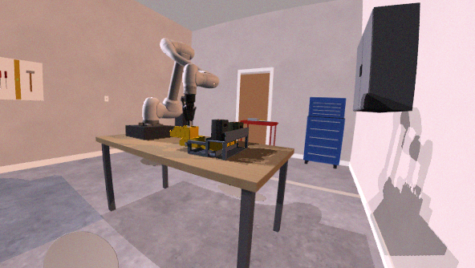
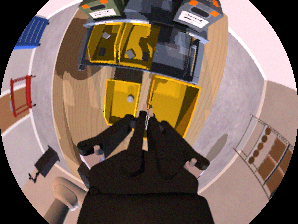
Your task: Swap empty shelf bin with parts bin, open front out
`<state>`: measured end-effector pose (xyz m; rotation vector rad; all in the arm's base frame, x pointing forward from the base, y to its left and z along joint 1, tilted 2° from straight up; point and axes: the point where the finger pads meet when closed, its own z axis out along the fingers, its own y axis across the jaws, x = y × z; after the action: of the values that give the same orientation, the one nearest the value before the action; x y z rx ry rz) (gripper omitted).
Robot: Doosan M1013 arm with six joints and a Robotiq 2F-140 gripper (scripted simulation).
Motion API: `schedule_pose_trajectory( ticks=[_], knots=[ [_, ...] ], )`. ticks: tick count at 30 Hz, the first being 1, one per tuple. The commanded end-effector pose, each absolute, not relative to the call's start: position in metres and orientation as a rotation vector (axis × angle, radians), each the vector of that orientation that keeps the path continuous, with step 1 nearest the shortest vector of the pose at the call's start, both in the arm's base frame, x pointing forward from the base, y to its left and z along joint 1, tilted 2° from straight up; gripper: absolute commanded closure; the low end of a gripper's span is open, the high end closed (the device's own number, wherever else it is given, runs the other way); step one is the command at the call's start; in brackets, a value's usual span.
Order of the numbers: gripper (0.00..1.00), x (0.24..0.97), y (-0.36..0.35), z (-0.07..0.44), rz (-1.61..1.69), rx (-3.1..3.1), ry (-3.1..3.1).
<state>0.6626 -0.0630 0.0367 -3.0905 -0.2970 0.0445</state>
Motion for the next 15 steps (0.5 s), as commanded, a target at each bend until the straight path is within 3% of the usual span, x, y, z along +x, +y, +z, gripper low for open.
schedule_pose_trajectory(
  ticks=[1, 15],
  knots=[
    [0.9, 0.663, -0.065, 0.041, 0.043, -3.096, -0.3],
    [0.9, 0.65, -0.026, 0.043, 0.043, -3.096, -0.3]
  ],
)
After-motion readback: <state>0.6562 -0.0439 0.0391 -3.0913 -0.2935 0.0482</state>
